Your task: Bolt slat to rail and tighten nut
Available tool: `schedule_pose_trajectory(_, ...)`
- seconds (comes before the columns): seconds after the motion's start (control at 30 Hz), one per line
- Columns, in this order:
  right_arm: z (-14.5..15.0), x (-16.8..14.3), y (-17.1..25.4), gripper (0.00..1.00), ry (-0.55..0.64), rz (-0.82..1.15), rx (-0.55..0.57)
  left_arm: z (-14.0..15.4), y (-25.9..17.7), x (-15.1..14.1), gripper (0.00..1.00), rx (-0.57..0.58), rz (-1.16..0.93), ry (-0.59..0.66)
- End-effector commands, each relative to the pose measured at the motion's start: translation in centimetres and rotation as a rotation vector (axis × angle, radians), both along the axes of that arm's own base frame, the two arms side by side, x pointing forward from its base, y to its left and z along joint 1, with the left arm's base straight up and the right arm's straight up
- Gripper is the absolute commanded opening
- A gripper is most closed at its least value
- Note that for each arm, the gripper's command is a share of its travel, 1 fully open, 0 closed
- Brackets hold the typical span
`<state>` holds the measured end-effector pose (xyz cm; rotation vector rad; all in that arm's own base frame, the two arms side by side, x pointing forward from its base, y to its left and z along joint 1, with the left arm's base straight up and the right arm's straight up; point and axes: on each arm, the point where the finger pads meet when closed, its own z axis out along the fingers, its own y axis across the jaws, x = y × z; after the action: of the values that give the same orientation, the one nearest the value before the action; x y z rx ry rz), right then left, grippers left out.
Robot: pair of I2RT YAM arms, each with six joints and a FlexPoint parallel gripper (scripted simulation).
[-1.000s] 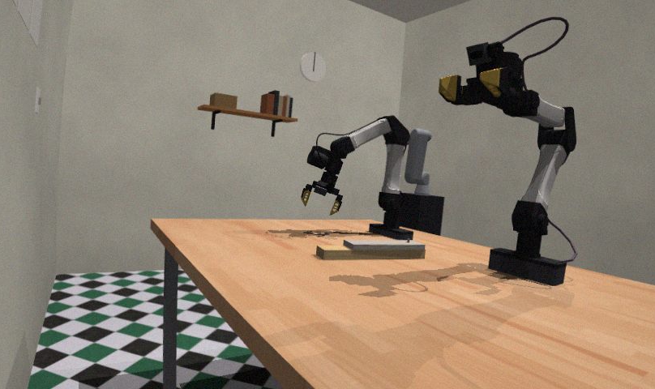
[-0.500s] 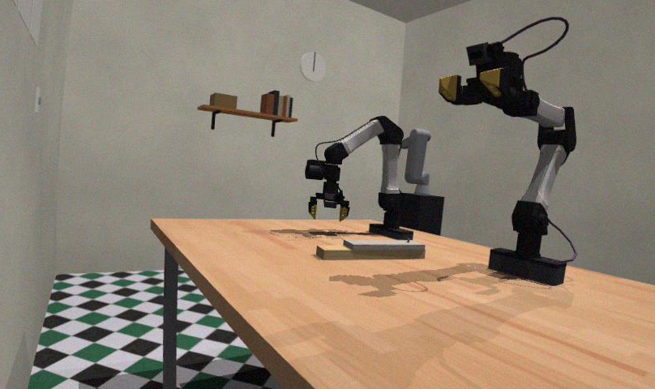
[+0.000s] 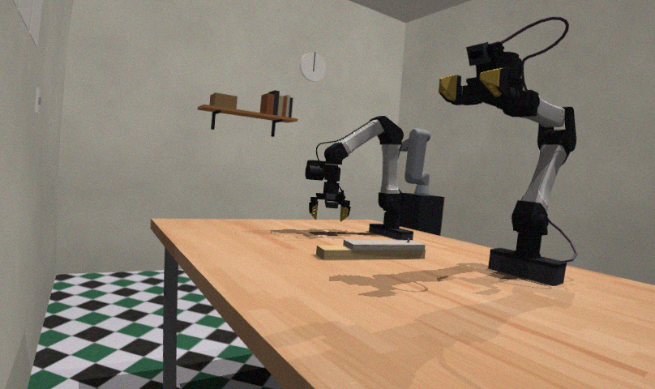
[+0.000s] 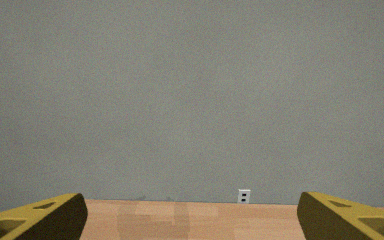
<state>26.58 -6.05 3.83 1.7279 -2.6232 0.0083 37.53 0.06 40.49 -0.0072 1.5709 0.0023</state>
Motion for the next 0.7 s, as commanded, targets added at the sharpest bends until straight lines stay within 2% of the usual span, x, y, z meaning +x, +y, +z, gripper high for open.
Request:
schedule_pose_trajectory(0.0,-0.6,-0.1,0.0,1.00,0.012,0.004,0.012,0.1,-0.1,-0.1,1.00,0.003,-0.006,-0.009)
schedule_pose_trajectory(0.67,-1.8,0.1,0.0,1.00,0.010,0.004,0.012,0.1,-0.1,-0.1,1.00,0.003,-0.006,-0.009)
